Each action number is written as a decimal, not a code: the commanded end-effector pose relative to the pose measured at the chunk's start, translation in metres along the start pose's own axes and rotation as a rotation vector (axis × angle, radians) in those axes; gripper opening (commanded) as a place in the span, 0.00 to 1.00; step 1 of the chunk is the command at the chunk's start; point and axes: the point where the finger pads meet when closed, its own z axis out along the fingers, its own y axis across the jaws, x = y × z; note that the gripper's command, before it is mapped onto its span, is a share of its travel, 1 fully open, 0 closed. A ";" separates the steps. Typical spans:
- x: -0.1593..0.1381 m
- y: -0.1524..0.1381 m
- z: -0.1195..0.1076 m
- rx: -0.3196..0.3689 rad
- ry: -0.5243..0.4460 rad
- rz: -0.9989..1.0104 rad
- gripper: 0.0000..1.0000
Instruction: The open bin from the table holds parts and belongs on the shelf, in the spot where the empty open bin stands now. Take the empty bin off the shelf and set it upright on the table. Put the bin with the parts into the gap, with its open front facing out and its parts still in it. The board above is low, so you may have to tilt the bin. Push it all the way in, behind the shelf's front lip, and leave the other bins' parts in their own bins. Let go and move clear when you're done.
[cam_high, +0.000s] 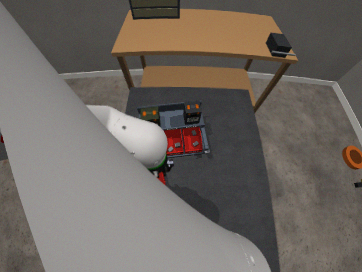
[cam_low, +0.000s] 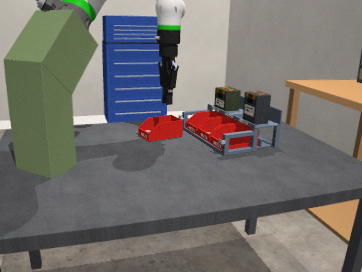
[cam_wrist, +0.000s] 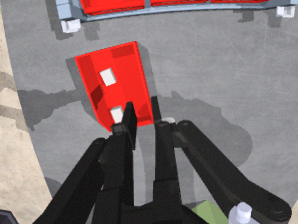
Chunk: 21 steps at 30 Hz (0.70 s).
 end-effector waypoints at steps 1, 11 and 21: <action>0.000 0.000 0.000 0.000 0.001 0.000 0.24; 0.000 0.000 0.002 0.000 0.001 -0.001 0.24; 0.000 0.000 0.011 0.000 0.000 -0.001 0.24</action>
